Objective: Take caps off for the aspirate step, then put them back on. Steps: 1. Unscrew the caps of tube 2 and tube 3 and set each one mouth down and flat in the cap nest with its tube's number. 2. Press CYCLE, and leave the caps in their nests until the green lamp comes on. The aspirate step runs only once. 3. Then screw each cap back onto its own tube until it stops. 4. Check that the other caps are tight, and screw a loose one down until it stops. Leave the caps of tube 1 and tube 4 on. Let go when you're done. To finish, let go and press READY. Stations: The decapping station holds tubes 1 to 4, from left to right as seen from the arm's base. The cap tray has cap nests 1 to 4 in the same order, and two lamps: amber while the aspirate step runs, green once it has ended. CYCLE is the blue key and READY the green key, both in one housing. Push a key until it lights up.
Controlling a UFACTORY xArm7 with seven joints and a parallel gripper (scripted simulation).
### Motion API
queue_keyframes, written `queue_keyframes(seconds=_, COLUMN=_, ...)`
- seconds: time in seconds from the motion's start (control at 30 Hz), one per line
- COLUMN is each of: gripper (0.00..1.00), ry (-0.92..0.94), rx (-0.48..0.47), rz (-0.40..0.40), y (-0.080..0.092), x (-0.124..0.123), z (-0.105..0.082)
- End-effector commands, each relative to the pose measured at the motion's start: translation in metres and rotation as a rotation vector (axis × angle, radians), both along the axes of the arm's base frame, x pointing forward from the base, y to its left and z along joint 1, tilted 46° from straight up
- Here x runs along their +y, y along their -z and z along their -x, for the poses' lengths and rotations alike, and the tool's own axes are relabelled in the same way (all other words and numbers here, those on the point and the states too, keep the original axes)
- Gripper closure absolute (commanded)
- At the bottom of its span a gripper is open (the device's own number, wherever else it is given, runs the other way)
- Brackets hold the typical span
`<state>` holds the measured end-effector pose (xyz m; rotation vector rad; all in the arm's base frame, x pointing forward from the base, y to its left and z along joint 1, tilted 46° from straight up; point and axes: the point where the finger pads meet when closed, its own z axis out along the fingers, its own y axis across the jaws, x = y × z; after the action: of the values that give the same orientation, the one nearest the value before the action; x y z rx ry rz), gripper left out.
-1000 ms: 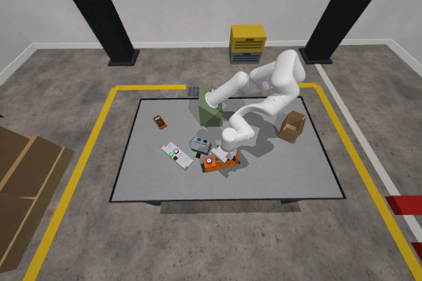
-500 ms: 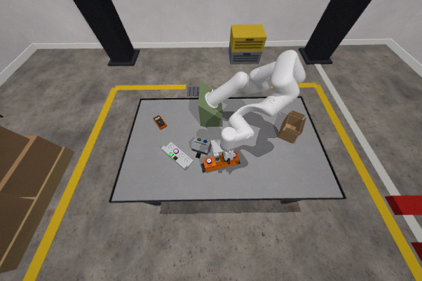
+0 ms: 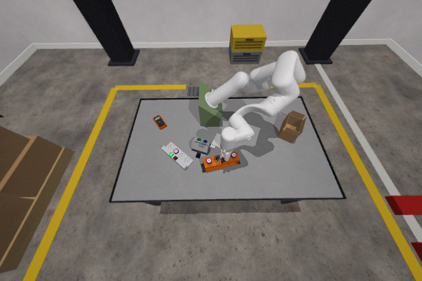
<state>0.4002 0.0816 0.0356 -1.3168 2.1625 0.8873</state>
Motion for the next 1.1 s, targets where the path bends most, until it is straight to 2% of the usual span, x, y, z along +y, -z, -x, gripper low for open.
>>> queue_keyframes(seconds=0.0, gripper=1.0, ry=0.062, rx=0.088, rz=0.012, y=-0.0007, x=-0.0015, z=-0.0017)
queue_keyframes(seconds=0.13, gripper=1.0, ry=0.062, rx=0.088, rz=0.012, y=-0.0008, x=-0.0016, z=-0.0017)
queue_keyframes(seconds=0.17, gripper=0.54, ry=0.062, rx=0.088, rz=0.012, y=-0.0008, x=-0.0016, z=-0.0017)
queue_keyframes(seconds=0.5, gripper=0.54, ry=0.062, rx=0.088, rz=0.012, y=-0.0008, x=-0.0016, z=-0.0017)
queue_keyframes(seconds=0.53, gripper=0.54, ry=0.004, rx=0.028, rz=0.016, y=-0.0012, x=-0.0019, z=-0.0017)
queue_keyframes(seconds=0.6, gripper=0.54, ry=0.004, rx=0.028, rz=0.016, y=-0.0012, x=-0.0019, z=-0.0017)
queue_keyframes(seconds=0.7, gripper=0.54, ry=-0.17, rx=-0.151, rz=0.026, y=-0.0012, x=-0.0019, z=-0.0017)
queue_keyframes(seconds=1.07, gripper=0.54, ry=-0.51, rx=-0.501, rz=0.046, y=-0.0012, x=-0.0019, z=-0.0017)
